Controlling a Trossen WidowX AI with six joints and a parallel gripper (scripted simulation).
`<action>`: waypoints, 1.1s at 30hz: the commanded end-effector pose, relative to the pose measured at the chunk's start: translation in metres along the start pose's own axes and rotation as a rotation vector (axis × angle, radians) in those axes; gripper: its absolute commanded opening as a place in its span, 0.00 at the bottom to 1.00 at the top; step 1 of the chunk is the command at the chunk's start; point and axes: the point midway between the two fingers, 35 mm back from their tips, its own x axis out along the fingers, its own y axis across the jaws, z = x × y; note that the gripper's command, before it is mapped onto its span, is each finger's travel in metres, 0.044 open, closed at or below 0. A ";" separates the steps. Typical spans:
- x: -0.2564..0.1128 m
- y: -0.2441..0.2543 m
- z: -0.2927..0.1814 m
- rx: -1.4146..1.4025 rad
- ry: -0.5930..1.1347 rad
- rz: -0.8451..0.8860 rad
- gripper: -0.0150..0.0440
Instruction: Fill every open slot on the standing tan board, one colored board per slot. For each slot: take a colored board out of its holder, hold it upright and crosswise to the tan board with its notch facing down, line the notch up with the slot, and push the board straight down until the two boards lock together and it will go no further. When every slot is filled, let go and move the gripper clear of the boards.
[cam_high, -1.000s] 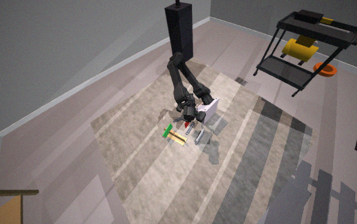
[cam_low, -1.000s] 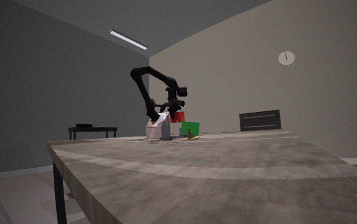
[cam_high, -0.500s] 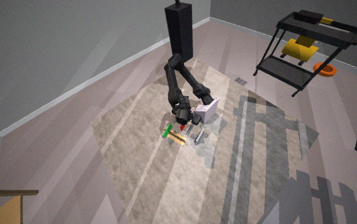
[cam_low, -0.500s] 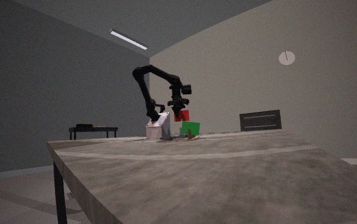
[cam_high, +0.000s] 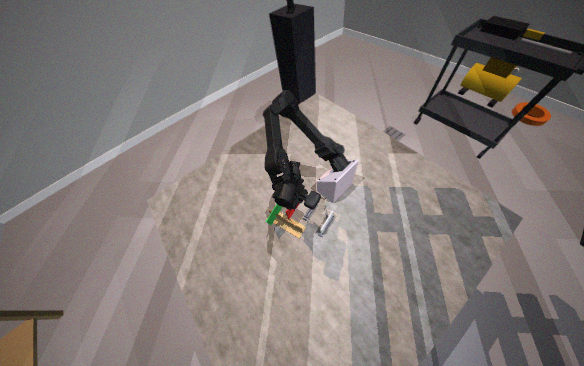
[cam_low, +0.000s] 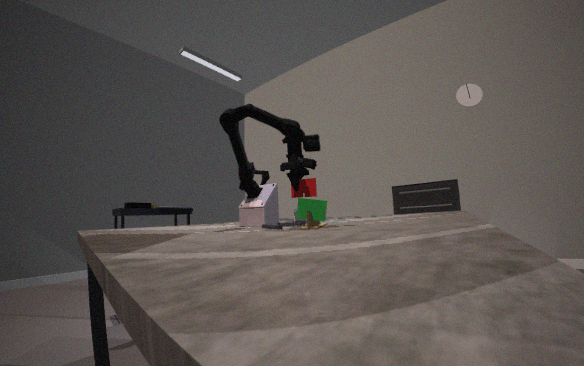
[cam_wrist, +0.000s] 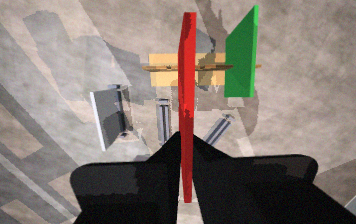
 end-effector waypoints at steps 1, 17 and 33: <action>0.001 -0.007 0.009 -0.004 0.002 -0.004 0.25; 0.005 -0.034 0.042 0.000 0.005 -0.013 0.25; 0.037 -0.037 0.044 0.001 0.005 -0.015 0.25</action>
